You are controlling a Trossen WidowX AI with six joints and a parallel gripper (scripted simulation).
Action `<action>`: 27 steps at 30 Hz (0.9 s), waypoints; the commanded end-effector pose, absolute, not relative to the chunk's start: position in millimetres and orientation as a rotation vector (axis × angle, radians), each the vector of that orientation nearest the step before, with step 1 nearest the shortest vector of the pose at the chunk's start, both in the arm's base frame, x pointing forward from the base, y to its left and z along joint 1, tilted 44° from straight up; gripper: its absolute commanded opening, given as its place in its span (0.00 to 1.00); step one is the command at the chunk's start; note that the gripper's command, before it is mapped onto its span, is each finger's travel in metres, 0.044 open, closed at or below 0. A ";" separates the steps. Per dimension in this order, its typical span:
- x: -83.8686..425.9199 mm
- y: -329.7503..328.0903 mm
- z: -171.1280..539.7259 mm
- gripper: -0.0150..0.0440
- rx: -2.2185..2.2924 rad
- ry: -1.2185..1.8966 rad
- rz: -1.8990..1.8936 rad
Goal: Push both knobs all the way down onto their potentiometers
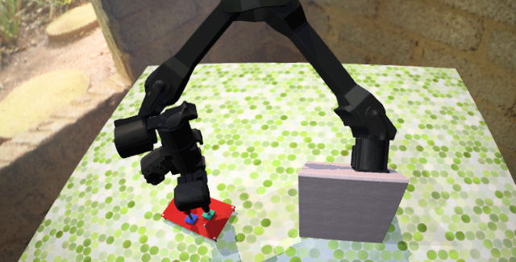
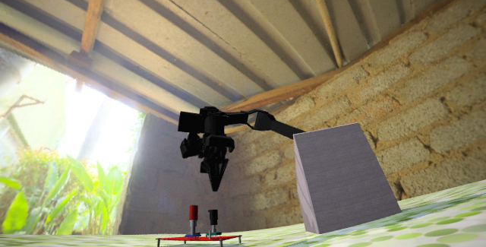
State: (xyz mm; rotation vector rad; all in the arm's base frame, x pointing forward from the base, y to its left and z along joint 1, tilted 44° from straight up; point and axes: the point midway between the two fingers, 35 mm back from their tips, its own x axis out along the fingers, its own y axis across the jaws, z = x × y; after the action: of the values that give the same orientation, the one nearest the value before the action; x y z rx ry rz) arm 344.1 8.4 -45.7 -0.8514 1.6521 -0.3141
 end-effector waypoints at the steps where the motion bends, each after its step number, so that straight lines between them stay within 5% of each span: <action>1: 348.1 10.1 -43.9 0.25 -0.888 1.651 -0.302; 27: 346.7 -18.5 -73.5 0.25 -0.889 1.651 -0.304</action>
State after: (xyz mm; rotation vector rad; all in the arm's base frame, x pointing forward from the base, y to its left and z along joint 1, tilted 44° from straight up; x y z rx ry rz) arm 349.4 -15.7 -70.4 -0.8801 1.6461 -0.3072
